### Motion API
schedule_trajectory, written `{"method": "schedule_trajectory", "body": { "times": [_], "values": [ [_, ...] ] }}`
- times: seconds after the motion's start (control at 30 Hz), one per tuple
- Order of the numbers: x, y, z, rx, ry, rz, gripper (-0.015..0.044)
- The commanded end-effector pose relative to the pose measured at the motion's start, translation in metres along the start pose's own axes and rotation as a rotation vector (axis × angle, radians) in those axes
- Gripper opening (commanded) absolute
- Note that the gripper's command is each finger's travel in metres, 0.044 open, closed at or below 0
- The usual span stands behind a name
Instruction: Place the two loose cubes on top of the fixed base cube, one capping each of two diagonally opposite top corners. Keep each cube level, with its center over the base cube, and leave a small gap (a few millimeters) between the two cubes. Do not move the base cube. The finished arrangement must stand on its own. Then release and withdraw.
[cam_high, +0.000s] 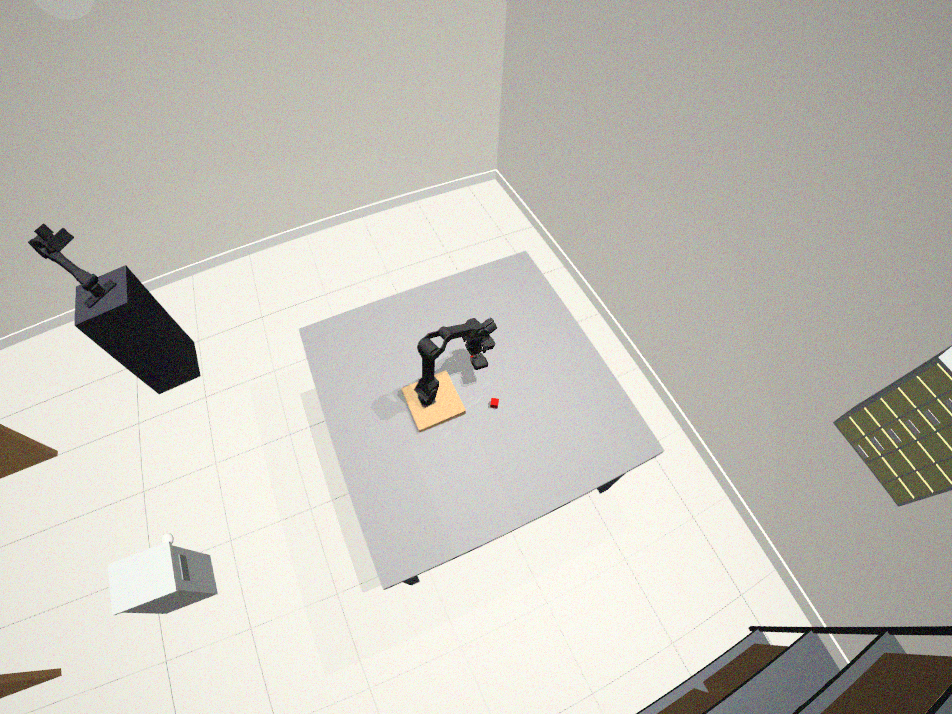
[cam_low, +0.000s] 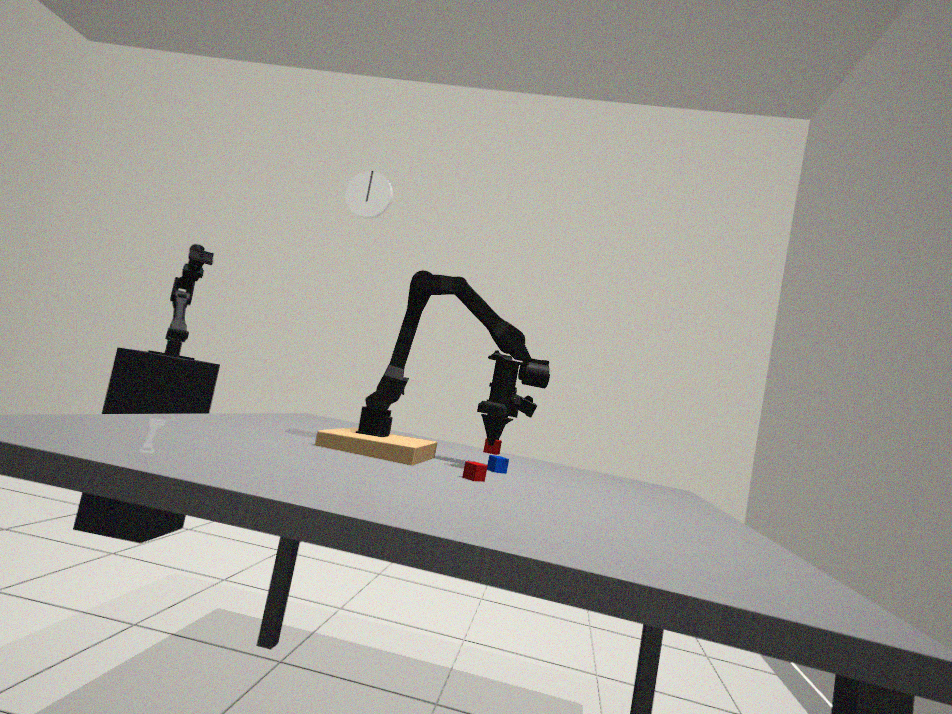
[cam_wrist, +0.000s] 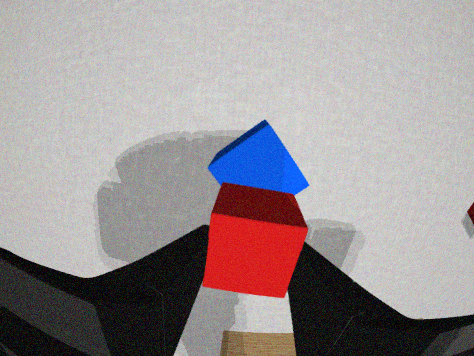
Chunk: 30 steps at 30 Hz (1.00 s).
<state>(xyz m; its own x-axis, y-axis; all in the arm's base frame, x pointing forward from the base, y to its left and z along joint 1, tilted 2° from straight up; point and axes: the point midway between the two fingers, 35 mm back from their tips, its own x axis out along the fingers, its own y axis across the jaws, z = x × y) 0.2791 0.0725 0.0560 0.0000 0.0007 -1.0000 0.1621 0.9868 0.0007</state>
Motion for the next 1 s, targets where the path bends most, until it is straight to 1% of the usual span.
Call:
{"method": "schedule_trajectory", "body": {
  "times": [0.0, 0.77, 0.9, 0.97],
  "values": [
    [0.0020, 0.0003, -0.0008, 0.003, 0.005, 0.001, 0.0105],
    [0.0034, 0.0003, -0.0008, -0.004, 0.005, 0.001, 0.0105],
    [0.0034, 0.0003, -0.0008, -0.004, 0.005, 0.001, 0.0205],
    [0.0034, 0.0003, -0.0008, -0.004, 0.005, 0.001, 0.0205]
  ]
}}
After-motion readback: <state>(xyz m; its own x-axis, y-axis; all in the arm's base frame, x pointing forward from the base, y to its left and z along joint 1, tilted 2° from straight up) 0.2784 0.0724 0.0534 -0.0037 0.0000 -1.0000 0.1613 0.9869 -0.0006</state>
